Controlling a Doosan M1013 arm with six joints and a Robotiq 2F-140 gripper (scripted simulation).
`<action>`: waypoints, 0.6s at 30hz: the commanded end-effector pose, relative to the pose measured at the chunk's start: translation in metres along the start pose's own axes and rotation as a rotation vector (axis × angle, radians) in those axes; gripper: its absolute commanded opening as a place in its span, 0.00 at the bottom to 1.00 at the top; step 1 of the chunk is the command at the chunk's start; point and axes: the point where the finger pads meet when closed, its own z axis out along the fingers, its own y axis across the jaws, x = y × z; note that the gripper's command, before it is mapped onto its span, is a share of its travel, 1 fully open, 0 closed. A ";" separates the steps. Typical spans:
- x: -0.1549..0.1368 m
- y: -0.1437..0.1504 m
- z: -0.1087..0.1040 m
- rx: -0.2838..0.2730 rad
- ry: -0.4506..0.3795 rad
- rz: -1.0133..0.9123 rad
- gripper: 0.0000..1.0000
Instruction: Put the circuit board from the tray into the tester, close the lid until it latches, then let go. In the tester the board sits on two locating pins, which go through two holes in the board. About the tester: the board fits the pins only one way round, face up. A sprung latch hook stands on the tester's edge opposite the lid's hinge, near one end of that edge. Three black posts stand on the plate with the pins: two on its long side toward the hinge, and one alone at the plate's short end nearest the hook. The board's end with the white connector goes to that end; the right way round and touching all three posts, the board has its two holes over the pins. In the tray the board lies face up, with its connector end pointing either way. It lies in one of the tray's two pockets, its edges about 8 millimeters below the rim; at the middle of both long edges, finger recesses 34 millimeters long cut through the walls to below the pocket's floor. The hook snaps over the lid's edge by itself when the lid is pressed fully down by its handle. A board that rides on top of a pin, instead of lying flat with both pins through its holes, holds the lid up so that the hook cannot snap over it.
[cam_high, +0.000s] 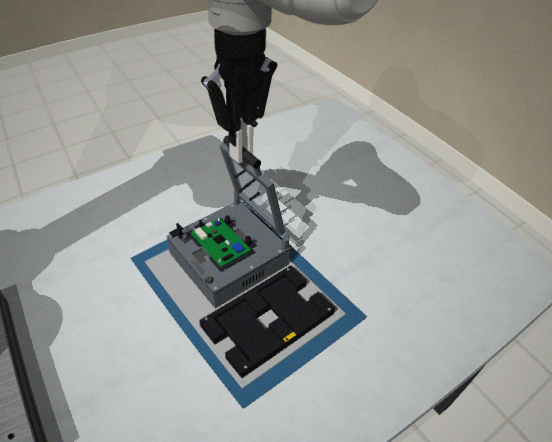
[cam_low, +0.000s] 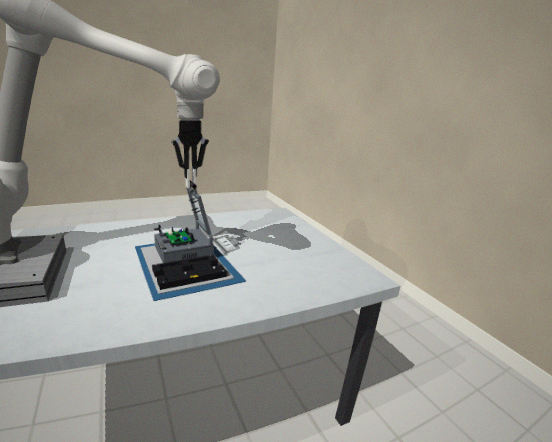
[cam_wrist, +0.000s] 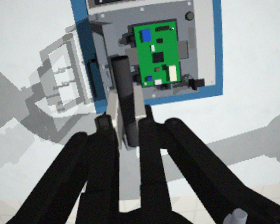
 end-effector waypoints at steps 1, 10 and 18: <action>0.000 0.012 0.006 -0.008 -0.002 -0.002 0.00; 0.000 0.025 0.011 -0.008 -0.002 -0.002 0.00; 0.000 0.039 0.017 -0.008 -0.002 -0.002 0.00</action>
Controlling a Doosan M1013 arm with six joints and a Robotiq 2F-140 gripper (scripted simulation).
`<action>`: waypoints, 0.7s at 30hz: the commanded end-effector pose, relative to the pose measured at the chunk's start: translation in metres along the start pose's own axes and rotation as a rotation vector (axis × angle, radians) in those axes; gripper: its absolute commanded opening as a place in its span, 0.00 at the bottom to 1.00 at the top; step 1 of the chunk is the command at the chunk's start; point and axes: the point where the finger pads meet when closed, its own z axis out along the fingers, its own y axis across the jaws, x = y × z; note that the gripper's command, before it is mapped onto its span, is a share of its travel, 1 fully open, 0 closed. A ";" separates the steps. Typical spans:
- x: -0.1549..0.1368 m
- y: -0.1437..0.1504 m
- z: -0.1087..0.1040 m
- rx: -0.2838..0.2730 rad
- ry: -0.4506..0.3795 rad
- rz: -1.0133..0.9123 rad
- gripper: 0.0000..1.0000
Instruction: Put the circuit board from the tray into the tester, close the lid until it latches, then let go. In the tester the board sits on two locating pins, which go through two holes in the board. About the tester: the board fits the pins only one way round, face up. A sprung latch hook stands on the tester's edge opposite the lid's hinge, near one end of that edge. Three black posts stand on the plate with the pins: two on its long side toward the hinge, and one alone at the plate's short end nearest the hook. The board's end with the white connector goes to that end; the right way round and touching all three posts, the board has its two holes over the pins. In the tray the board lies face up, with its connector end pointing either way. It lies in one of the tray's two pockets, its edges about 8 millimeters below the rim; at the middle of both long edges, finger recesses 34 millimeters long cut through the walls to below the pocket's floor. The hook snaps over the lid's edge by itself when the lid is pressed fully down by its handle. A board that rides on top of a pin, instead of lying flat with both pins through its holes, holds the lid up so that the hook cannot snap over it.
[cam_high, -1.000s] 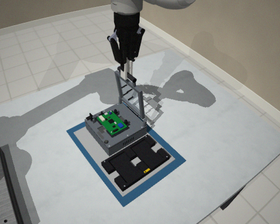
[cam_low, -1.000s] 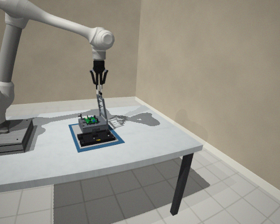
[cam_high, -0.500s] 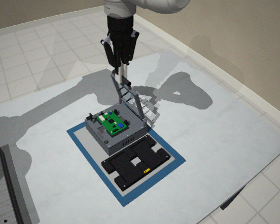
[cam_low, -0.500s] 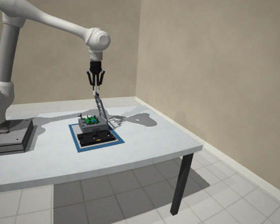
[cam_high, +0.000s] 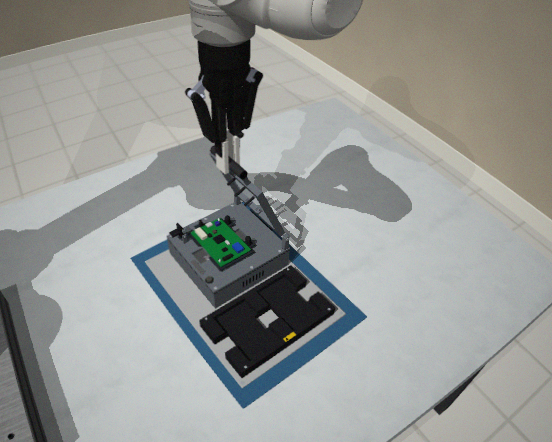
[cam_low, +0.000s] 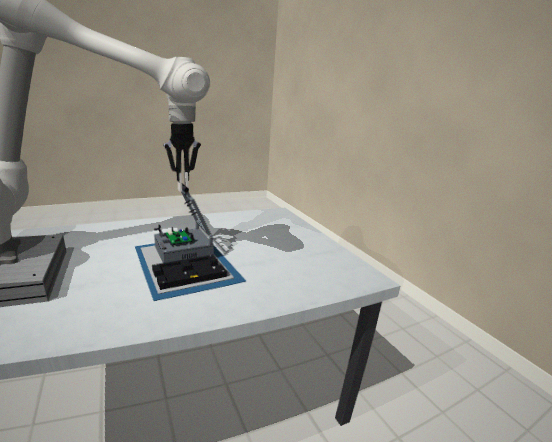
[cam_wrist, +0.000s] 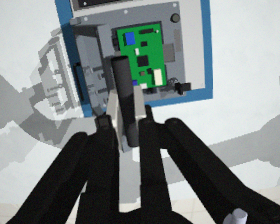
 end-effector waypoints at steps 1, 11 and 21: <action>0.000 0.012 0.007 -0.007 -0.002 -0.002 0.00; 0.000 0.026 0.015 -0.007 -0.002 -0.002 0.00; 0.000 0.043 0.027 -0.007 -0.002 -0.002 0.00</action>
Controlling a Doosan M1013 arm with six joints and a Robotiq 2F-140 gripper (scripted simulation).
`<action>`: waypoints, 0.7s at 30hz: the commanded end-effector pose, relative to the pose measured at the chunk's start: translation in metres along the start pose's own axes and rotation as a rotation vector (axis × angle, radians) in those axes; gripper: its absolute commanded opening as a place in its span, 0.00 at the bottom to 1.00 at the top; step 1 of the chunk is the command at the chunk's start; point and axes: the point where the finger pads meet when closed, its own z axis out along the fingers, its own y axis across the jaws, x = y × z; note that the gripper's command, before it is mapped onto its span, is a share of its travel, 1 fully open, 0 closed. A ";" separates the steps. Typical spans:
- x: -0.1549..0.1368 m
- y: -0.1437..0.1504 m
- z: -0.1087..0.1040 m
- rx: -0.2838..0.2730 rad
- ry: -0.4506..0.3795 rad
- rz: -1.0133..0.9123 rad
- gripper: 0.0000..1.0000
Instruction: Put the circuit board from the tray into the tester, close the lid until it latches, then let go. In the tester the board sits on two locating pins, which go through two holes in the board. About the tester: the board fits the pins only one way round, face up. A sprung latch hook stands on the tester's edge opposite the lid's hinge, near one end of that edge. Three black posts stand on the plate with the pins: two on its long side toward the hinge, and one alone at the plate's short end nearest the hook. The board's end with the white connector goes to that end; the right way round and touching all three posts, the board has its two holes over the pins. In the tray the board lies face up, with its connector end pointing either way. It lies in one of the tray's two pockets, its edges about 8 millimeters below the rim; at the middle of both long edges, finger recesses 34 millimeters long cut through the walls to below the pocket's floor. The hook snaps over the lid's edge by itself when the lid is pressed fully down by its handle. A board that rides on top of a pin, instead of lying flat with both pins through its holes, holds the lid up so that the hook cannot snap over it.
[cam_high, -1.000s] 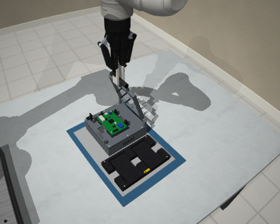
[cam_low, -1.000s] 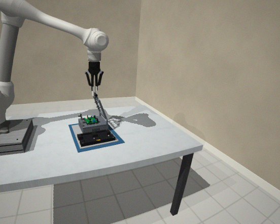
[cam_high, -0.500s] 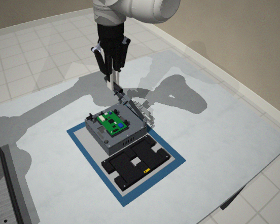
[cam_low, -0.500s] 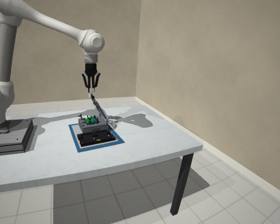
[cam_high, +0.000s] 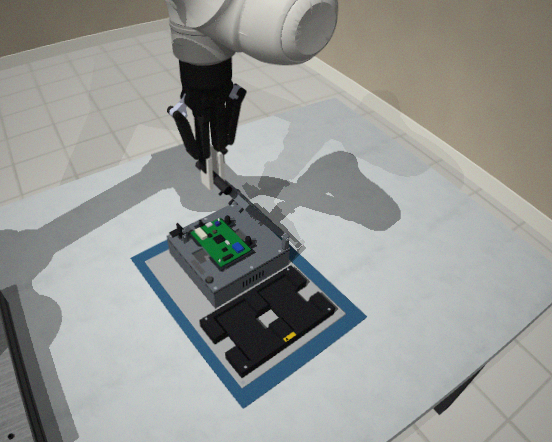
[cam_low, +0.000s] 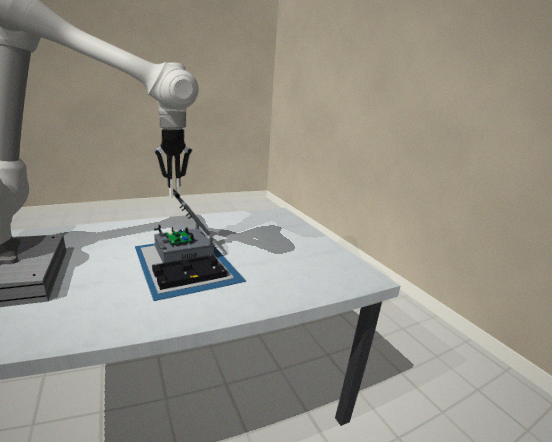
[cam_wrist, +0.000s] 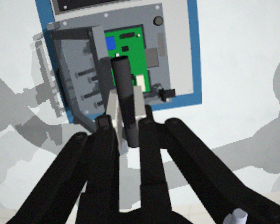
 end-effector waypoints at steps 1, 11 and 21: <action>0.000 0.012 0.009 -0.007 -0.002 -0.002 0.00; 0.000 0.024 0.020 -0.007 -0.002 -0.002 0.00; 0.000 0.037 0.033 -0.007 -0.002 -0.002 0.00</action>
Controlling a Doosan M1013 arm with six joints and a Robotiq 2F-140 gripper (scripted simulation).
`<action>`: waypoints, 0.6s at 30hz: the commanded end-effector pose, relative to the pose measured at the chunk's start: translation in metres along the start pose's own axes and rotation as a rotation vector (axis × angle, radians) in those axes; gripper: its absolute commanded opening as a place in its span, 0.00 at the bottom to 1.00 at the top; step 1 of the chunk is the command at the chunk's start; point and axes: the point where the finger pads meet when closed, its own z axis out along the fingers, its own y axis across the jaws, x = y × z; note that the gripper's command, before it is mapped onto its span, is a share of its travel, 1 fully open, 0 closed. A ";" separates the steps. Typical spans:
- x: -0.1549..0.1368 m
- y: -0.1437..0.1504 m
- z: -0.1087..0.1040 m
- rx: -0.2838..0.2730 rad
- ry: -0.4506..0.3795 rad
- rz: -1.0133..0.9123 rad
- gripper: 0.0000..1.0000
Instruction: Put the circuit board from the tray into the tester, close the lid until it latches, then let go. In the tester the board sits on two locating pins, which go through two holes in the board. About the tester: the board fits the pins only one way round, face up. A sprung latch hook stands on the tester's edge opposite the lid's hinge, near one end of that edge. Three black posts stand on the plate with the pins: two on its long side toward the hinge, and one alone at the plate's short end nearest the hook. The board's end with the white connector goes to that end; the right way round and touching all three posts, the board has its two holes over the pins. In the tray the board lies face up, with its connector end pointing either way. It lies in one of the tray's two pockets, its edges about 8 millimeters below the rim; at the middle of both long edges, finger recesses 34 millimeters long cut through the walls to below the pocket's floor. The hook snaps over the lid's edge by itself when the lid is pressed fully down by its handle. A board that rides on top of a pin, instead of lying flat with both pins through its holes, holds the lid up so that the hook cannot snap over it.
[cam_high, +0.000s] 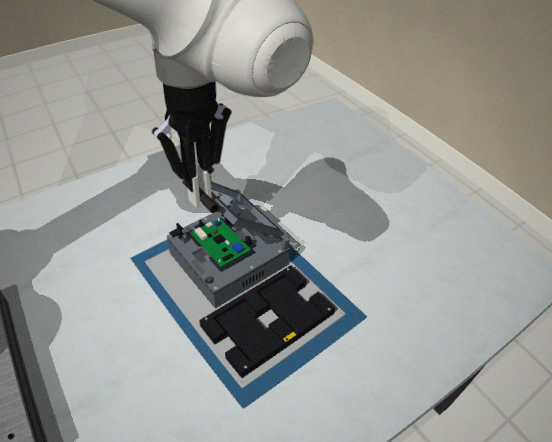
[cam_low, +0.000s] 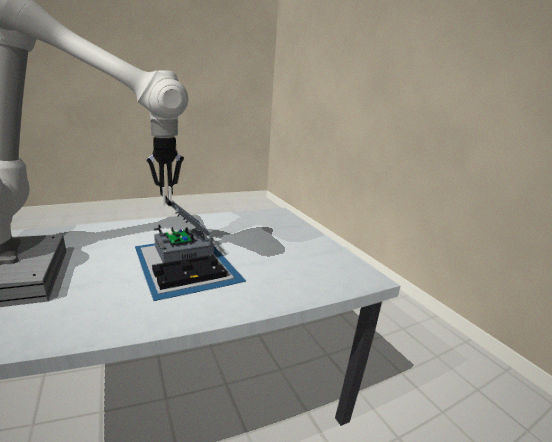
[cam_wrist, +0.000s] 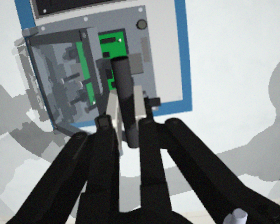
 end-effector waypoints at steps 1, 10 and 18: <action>0.000 0.008 0.007 -0.006 -0.002 -0.001 0.00; 0.000 0.020 0.022 -0.006 -0.002 -0.001 0.00; 0.000 0.026 0.033 -0.006 -0.002 -0.001 0.00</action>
